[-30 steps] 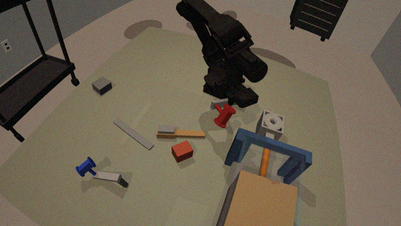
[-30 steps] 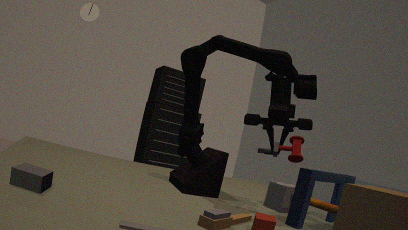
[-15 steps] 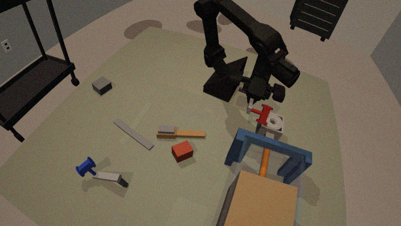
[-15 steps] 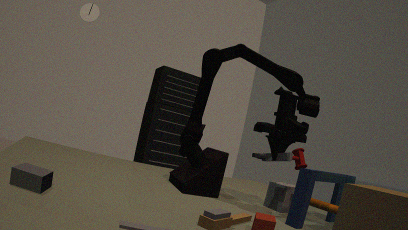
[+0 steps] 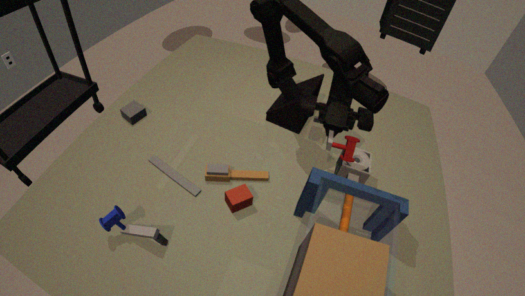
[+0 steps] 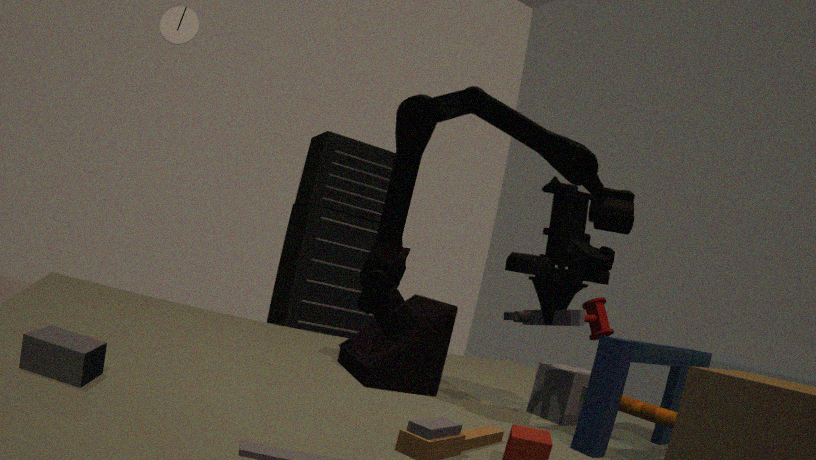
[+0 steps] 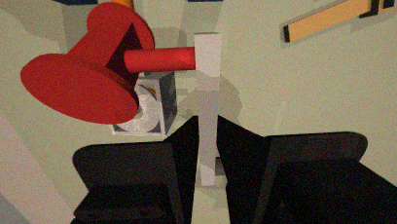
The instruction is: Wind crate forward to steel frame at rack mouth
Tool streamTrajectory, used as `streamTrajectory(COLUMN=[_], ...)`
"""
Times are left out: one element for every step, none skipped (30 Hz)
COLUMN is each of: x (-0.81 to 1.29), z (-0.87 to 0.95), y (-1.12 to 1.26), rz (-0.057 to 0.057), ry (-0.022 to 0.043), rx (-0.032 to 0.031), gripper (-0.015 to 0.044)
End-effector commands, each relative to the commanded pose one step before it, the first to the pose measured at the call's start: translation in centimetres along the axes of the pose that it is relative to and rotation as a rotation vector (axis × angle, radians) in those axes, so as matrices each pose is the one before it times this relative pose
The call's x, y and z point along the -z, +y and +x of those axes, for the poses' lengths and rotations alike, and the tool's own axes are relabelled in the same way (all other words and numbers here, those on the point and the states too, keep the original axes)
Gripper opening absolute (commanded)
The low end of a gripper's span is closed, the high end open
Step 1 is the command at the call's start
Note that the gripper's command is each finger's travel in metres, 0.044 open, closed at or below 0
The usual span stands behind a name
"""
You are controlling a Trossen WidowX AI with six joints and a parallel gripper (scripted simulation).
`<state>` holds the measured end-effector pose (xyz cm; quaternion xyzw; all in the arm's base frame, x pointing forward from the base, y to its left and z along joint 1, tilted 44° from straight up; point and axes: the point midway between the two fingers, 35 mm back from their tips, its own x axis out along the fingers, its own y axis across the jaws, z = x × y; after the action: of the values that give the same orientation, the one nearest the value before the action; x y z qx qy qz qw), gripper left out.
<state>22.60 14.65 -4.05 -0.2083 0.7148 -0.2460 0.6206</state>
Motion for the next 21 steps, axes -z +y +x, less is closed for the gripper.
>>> streamTrajectory(x=[-0.030, -0.003, -0.002, -0.001, -0.002, -0.004, -0.002, -0.001, -0.002, -0.003, 0.000, -0.002, -0.002, 0.000, -0.001, -0.002, -0.005, -0.001, -0.003, -0.002, -0.001], z=[-0.307, -0.001, -0.001, 0.006, 0.002, -0.001, -0.002, 0.006, 0.002, -0.002, 0.009, 0.006, 0.000, 0.000, 0.001, 0.001, -0.005, 0.010, 0.003, -0.001, 0.004], y=[0.046, -0.001, 0.000, -0.003, -0.002, -0.001, 0.000, -0.003, -0.003, -0.002, -0.005, -0.005, -0.002, 0.000, -0.001, -0.003, -0.003, -0.006, -0.005, -0.002, -0.004], rz=[-0.0002, -0.0001, -0.0001, 0.0001, 0.0000, -0.0001, -0.0001, 0.0001, 0.0000, -0.0001, 0.0001, 0.0000, -0.0001, 0.0000, 0.0000, 0.0000, -0.0003, 0.0002, -0.0001, -0.0001, 0.0001], ry=[-0.00383, 0.00032, 0.00006, 0.00100, 0.00074, 0.00038, 0.00007, 0.00102, 0.00072, 0.00037, 0.00119, 0.00101, 0.00027, 0.00000, 0.00037, 0.00061, 0.00043, 0.00136, 0.00084, 0.00017, 0.00077], rx=[-0.07771, -0.01677, -0.00657, -0.01908, -0.02033, -0.01897, -0.00752, -0.01962, -0.02026, -0.01859, -0.02026, -0.02556, -0.01101, 0.00000, -0.00823, -0.01778, -0.02711, -0.02553, -0.02640, -0.01027, -0.01655], gripper=[0.0000, 0.0000, 0.0000, 0.0000, 0.0000, 0.0000, 0.0000, 0.0000, 0.0000, 0.0000, 0.0000, 0.0000, 0.0000, 0.0000, 0.0000, 0.0000, 0.0000, 0.0000, 0.0000, 0.0000, 0.0000])
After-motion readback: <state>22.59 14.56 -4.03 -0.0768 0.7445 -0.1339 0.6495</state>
